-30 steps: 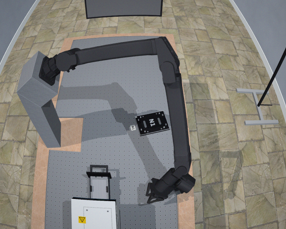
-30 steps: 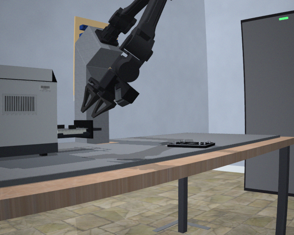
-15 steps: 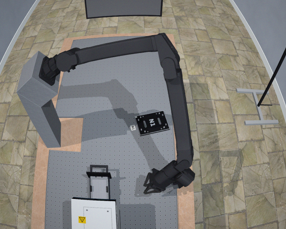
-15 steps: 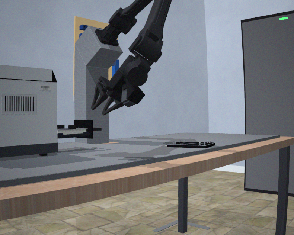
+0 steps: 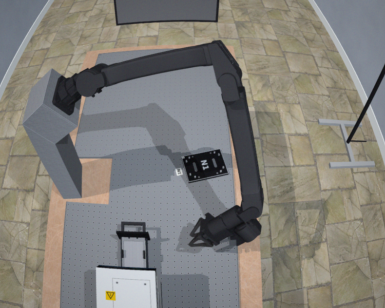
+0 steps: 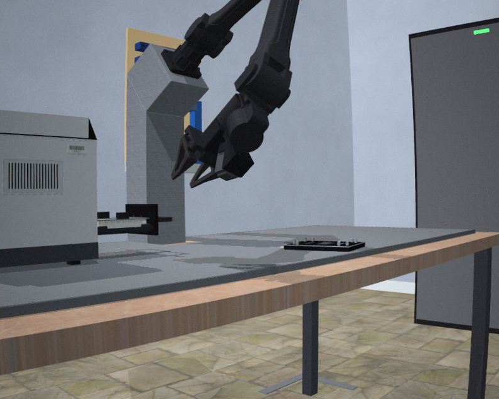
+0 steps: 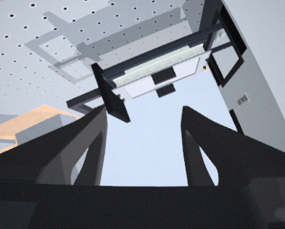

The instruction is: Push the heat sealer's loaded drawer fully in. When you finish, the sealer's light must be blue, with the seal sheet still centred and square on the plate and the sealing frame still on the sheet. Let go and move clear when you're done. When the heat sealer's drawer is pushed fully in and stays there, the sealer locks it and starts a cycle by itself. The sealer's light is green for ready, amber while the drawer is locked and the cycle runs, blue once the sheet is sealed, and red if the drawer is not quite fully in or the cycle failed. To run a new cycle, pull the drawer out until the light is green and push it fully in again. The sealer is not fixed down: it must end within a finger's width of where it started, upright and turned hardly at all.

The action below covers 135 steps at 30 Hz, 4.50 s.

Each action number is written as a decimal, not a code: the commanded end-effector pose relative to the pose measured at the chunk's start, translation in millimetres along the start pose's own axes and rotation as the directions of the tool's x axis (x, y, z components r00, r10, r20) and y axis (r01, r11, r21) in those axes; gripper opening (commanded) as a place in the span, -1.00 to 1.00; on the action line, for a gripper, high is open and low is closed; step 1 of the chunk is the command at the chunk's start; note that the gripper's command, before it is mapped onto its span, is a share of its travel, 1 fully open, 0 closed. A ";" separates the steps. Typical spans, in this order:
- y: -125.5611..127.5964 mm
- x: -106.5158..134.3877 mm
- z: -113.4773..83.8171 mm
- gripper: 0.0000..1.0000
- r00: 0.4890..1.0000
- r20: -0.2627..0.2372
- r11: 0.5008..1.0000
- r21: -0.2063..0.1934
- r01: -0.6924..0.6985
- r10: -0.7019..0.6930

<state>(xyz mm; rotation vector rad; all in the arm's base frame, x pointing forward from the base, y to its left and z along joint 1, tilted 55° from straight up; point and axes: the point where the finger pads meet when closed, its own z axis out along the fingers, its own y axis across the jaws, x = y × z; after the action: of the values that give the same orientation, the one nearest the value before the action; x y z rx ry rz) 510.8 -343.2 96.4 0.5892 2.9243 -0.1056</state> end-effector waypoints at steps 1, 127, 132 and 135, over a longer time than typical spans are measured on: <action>17.9 5.5 -12.5 -0.10 1.000 0.013 1.000 -0.003 -0.025 0.025; 95.0 125.6 186.3 -0.10 0.685 0.718 0.921 -0.169 0.350 -0.128; 89.3 123.9 190.6 -0.10 0.690 0.714 0.926 -0.171 0.336 -0.119; 98.7 119.3 193.1 -0.10 0.684 0.718 0.921 -0.169 0.350 -0.128</action>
<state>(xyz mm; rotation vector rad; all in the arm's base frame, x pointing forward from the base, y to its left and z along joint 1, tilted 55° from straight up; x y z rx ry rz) 461.6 -233.1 -108.7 0.0514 2.1774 0.0502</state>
